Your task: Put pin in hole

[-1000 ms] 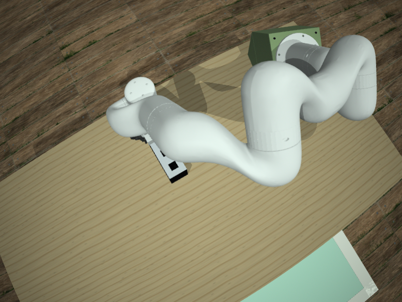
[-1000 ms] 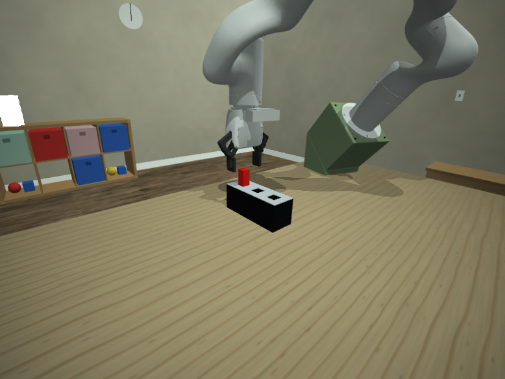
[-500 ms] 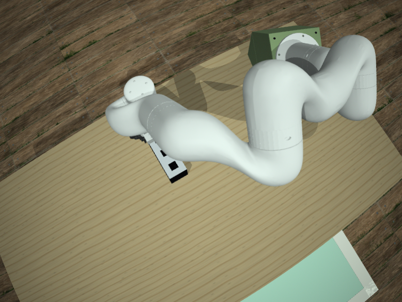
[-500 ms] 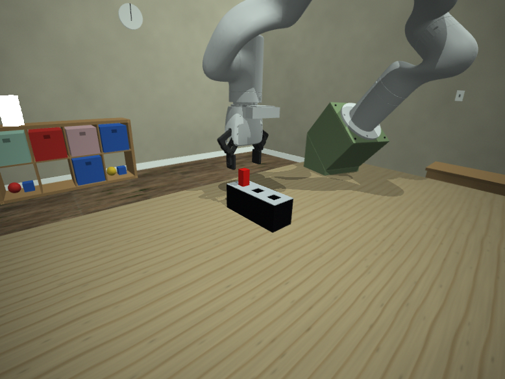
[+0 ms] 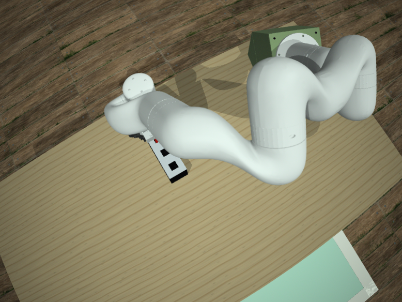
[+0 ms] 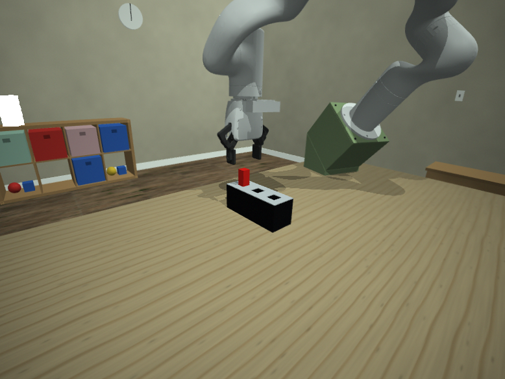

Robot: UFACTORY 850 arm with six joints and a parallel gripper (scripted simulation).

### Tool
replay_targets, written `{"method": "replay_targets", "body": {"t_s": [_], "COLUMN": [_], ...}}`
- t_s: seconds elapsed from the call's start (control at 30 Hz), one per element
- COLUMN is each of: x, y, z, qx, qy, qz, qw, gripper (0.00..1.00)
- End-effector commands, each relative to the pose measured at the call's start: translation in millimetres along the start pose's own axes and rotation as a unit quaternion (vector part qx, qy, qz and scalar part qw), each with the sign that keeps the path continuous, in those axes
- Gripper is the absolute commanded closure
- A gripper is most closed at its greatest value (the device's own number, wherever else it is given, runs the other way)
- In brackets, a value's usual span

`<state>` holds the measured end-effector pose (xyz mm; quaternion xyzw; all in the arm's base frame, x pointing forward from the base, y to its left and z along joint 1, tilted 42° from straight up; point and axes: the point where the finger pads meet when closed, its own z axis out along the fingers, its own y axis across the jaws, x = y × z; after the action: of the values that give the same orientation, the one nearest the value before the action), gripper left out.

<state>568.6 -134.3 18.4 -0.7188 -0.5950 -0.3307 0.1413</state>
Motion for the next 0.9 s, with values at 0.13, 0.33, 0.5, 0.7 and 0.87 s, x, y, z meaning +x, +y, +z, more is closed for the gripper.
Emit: {"method": "replay_targets", "body": {"t_s": [0.13, 0.33, 0.5, 0.7, 0.87], "x": [0, 0, 0, 0, 0], "y": [1, 1, 1, 0, 0], "z": [-51, -51, -51, -50, -50], "qx": [-0.001, -0.001, -0.001, 0.0, 0.0], "qy": [0.0, 0.0, 0.0, 0.0, 0.0], "qz": [0.0, 0.0, 0.0, 0.0, 0.0], "qw": [1.0, 1.0, 1.0, 1.0, 1.0], "gripper": [0.0, 0.0, 0.0, 0.0, 0.0]}}
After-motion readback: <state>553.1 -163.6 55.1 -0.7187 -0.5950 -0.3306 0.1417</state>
